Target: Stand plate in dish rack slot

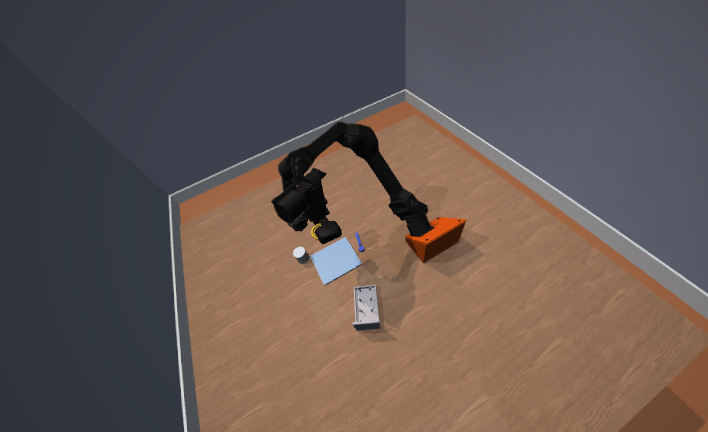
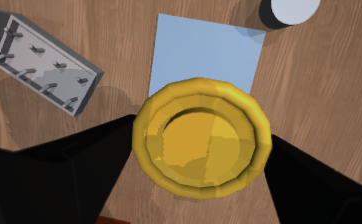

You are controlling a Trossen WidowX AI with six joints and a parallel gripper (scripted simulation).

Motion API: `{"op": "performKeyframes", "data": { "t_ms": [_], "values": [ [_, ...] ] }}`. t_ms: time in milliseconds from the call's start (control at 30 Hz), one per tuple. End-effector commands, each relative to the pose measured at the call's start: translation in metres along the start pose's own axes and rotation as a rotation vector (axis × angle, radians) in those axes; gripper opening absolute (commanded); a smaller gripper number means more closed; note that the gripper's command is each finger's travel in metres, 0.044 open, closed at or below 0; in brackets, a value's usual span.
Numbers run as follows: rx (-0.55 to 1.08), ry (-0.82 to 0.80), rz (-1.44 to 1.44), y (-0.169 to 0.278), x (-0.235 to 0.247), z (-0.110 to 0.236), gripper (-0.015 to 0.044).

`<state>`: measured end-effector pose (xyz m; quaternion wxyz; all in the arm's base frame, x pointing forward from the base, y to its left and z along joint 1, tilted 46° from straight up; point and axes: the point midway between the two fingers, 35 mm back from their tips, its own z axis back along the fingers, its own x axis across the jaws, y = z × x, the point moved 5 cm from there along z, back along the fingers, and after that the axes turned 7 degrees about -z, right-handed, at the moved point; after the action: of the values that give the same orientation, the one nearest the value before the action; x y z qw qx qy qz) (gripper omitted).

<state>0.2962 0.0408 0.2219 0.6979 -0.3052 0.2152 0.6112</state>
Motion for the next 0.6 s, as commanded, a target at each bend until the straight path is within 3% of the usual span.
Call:
{"op": "performKeyframes", "data": {
  "t_ms": [0,333,567],
  "values": [
    [0.019,0.006,-0.065,0.01,0.035,0.0,0.0],
    [0.041,0.088,-0.361,0.06,0.118,-0.001,0.0],
    [0.043,0.095,-0.379,0.064,0.122,-0.001,0.0]
  ]
}}
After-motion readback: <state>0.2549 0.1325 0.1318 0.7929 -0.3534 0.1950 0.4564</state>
